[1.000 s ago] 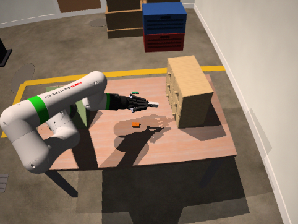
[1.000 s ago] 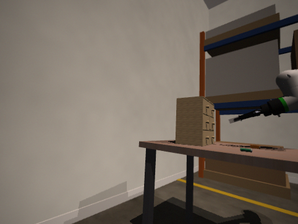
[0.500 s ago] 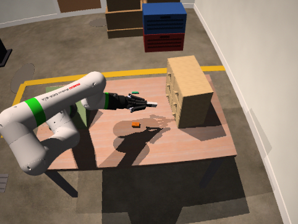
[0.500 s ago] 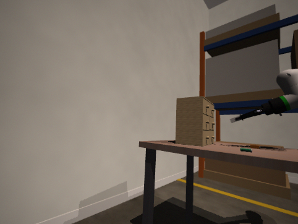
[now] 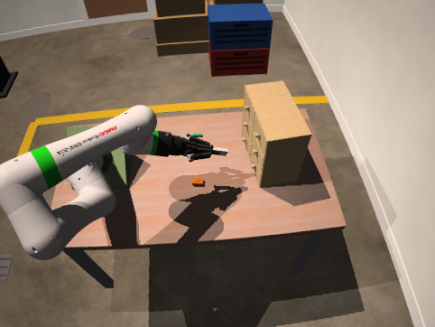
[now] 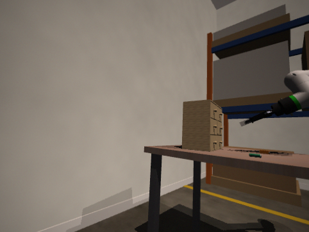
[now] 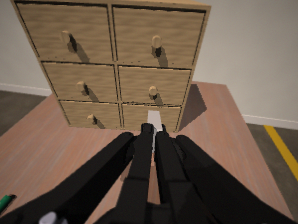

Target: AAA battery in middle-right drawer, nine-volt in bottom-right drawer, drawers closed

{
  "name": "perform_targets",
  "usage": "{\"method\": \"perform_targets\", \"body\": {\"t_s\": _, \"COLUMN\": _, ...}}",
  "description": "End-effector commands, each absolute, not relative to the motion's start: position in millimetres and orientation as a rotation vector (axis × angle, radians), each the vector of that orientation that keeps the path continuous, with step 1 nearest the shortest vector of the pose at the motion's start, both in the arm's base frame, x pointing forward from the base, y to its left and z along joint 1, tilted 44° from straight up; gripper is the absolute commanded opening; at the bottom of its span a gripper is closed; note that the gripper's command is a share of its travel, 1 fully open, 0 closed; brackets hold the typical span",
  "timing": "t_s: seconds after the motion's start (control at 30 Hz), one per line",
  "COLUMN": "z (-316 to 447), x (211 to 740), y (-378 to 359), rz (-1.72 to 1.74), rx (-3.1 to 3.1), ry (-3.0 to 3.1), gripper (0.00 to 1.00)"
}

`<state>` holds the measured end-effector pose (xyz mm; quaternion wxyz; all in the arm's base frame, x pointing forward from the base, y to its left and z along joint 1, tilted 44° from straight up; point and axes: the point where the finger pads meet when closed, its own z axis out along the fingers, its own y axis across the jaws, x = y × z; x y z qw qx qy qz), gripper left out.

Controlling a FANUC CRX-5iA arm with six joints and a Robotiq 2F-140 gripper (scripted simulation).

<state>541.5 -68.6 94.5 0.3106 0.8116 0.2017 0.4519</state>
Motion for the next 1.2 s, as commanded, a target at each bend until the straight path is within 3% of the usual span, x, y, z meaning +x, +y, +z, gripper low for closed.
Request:
{"method": "perform_targets", "body": {"t_s": 0.0, "z": 97, "x": 538, "y": -67, "rz": 1.127, "rx": 2.171, "ry": 0.515, "gripper": 0.00}}
{"method": "perform_targets", "body": {"t_s": 1.17, "z": 162, "x": 469, "y": -11, "rz": 0.025, "rx": 2.384, "ry": 0.084, "gripper": 0.00}}
